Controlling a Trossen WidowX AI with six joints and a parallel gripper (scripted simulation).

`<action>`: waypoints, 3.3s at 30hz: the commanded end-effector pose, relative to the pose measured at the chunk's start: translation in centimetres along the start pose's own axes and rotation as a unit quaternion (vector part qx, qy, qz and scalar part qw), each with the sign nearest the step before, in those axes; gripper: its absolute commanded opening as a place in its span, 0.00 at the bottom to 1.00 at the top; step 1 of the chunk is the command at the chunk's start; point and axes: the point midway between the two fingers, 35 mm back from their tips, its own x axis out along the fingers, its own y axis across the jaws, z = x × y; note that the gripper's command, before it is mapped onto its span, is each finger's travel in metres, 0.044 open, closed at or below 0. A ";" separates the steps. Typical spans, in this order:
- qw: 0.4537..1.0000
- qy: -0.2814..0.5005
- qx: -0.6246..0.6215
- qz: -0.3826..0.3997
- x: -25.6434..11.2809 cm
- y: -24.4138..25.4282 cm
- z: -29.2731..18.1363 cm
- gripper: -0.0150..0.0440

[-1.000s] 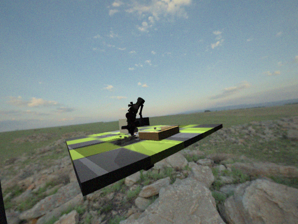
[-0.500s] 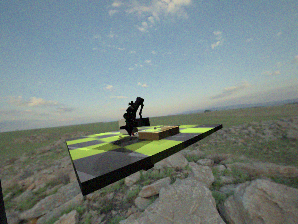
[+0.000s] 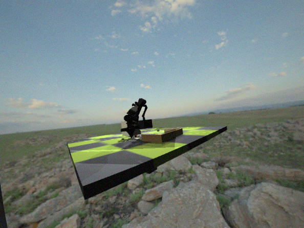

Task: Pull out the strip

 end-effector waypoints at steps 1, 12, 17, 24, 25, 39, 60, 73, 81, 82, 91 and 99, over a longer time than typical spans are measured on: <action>1.000 0.014 0.004 0.004 0.5 0.3 -1.6 0.25; 1.000 0.014 0.005 0.004 0.4 0.3 -3.2 0.25; 1.000 0.014 0.005 0.004 0.4 0.2 -4.0 0.25; 1.000 0.014 0.005 0.003 0.4 0.2 -5.0 0.25; 1.000 0.014 0.005 0.003 0.4 0.2 -5.2 0.25; 1.000 0.014 0.005 0.003 0.4 0.2 -6.0 0.25; 1.000 0.014 0.005 0.003 0.4 0.2 -6.0 0.25; 1.000 0.014 0.005 0.003 0.4 0.2 -6.0 0.25; 1.000 0.015 0.005 0.002 -4.3 -0.3 -5.0 0.25; 1.000 0.015 0.005 0.002 -4.3 -0.3 -5.0 0.25; 0.998 0.014 -0.055 0.004 -4.3 -0.2 -2.1 0.57; 0.998 0.013 -0.055 0.004 -4.6 0.0 0.7 0.92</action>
